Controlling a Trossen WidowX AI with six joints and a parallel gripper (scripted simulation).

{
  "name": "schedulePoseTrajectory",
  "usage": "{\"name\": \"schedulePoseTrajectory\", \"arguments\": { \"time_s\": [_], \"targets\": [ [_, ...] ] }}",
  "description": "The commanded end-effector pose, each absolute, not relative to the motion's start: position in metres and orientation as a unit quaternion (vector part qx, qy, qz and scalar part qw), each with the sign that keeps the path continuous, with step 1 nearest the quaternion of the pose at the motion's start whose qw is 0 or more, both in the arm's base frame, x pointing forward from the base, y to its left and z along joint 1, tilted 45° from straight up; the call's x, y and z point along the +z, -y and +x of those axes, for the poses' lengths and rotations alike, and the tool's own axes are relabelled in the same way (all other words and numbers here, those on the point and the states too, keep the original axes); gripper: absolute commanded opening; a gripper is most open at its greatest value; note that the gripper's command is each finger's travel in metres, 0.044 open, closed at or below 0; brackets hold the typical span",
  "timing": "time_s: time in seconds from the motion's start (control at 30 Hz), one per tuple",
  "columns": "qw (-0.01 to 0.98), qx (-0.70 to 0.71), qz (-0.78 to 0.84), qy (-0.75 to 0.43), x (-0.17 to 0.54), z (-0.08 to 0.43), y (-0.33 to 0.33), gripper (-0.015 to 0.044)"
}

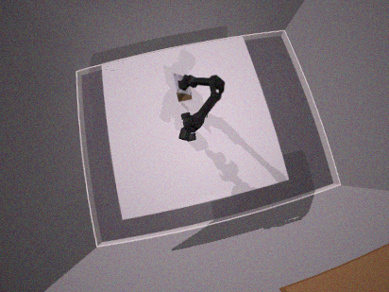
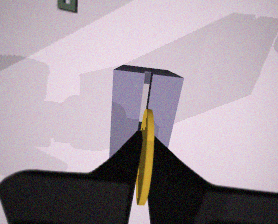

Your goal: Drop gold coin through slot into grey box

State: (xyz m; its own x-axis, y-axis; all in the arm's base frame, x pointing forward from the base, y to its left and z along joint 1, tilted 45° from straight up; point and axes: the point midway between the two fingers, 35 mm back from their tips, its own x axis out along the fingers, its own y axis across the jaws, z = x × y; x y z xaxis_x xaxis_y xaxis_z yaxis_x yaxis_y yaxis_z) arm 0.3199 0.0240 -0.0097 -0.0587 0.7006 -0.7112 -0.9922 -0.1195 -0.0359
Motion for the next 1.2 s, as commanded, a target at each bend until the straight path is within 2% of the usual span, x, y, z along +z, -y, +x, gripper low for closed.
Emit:
{"name": "schedulePoseTrajectory", "arguments": {
  "time_s": [0.0, 1.17],
  "targets": [
    [0.616, 0.686, -0.302, -0.241, -0.0120, 0.3212, -0.0231, 0.0000],
    [0.617, 0.686, -0.300, -0.242, -0.0203, 0.3199, -0.0322, 0.0000]
  ]
}}
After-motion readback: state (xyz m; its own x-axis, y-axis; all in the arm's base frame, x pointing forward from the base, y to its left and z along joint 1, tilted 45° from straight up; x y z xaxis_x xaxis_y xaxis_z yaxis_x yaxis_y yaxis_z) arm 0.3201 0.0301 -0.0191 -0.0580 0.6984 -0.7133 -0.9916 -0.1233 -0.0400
